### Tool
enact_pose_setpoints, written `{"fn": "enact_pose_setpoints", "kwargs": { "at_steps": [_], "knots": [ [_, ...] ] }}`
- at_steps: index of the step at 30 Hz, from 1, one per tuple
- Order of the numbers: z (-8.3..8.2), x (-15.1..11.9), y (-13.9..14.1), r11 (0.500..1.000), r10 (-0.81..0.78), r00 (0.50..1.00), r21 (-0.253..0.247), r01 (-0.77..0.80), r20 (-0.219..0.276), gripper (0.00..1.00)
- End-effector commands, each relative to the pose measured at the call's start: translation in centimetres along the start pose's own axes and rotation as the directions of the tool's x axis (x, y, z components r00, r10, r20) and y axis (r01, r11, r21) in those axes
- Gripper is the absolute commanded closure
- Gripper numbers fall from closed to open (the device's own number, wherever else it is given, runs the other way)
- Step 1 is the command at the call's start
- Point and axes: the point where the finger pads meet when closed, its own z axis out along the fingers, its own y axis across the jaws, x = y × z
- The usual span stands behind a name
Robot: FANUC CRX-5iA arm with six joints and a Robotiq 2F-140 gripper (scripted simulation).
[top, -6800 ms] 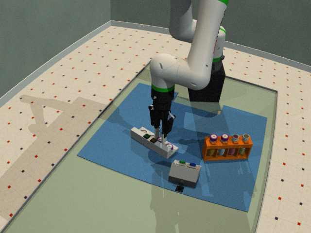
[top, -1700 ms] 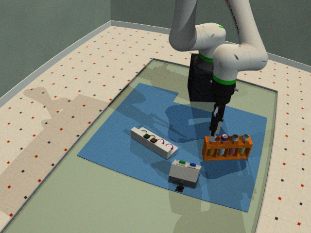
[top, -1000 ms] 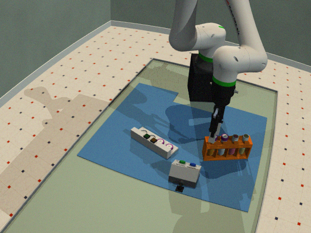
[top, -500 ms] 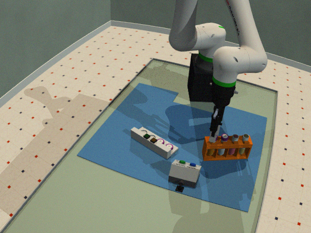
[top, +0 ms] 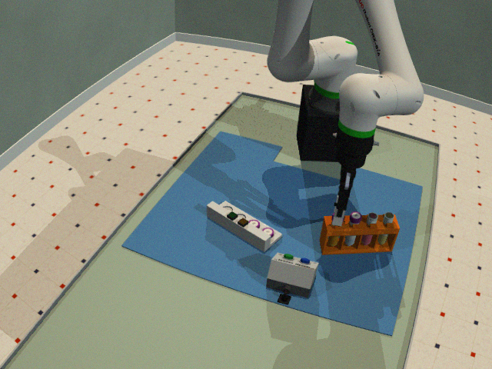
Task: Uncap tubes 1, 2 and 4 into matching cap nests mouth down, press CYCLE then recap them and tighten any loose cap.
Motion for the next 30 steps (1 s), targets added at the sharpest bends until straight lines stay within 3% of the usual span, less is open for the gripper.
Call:
{"fn": "enact_pose_setpoints", "kwargs": {
  "at_steps": [1,6,13,21,22,30],
  "knots": [
    [-0.02,0.03,-0.04,0.982,-0.189,0.982,-0.005,0.189,0.019,1.00],
    [-0.04,0.03,-0.04,0.905,-0.426,0.904,0.000,0.426,0.019,1.00],
    [-0.06,0.03,-0.04,0.714,-0.700,0.714,0.006,0.700,0.016,1.00],
    [-0.06,0.03,-0.04,0.705,-0.709,0.705,0.006,0.709,0.018,1.00],
    [-0.06,0.03,-0.04,0.705,-0.709,0.705,0.006,0.709,0.018,0.65],
    [-0.06,0.03,-0.04,0.705,-0.709,0.705,0.006,0.709,0.018,0.65]
  ]
}}
